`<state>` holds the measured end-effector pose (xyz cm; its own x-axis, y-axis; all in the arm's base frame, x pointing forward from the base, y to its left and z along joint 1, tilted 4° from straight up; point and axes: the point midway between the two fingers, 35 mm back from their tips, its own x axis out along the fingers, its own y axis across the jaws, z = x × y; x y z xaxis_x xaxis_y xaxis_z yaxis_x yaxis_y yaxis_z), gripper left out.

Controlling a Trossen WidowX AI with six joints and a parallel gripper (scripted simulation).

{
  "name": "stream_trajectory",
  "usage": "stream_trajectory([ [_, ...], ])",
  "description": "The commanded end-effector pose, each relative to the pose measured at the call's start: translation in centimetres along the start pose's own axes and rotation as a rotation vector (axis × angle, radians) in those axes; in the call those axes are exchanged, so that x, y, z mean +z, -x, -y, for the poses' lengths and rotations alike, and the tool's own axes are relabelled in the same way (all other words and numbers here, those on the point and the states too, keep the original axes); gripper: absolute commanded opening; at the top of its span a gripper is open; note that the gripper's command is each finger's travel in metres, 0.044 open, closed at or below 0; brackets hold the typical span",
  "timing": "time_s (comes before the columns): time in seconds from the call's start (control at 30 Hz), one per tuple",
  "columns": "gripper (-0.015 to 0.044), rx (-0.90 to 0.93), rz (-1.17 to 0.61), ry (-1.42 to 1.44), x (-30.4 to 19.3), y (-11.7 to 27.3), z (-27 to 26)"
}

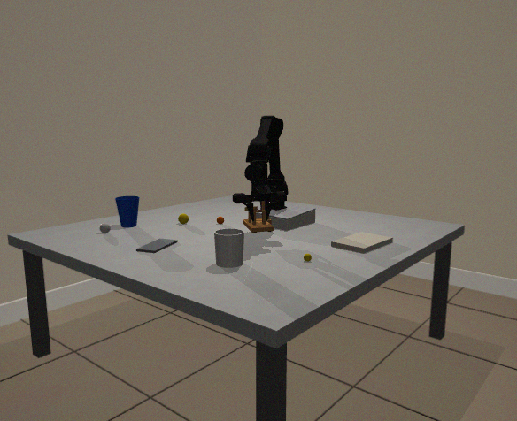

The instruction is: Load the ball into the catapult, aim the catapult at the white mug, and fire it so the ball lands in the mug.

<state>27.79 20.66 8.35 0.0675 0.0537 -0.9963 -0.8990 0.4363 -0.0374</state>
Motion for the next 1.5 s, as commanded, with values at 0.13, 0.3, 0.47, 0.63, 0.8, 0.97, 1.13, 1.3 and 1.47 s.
stream_trajectory([
  [0.13, 0.0, -0.007, 0.013, -0.247, 0.2, 0.5, 0.4],
  [0.3, 0.0, -0.007, 0.012, -0.417, 0.2, 0.4, 1.0],
  [0.47, 0.0, -0.007, 0.011, -0.534, 0.0, 0.4, 1.9],
  [0.63, 0.0, -0.007, 0.011, -0.535, -0.1, 0.4, 2.1],
  [0.8, 0.0, -0.007, 0.011, -0.535, 0.0, -0.3, 2.1],
  [0.97, 0.0, -0.007, 0.011, -0.535, 0.0, -1.1, 2.2],
  [1.13, 0.0, -0.007, 0.011, -0.535, 0.0, -2.0, 2.2],
  [1.3, 0.0, -0.007, 0.011, -0.535, 0.0, -2.8, 2.2],
  [1.47, 0.0, -0.007, 0.011, -0.535, 0.0, -3.6, 2.2],
])
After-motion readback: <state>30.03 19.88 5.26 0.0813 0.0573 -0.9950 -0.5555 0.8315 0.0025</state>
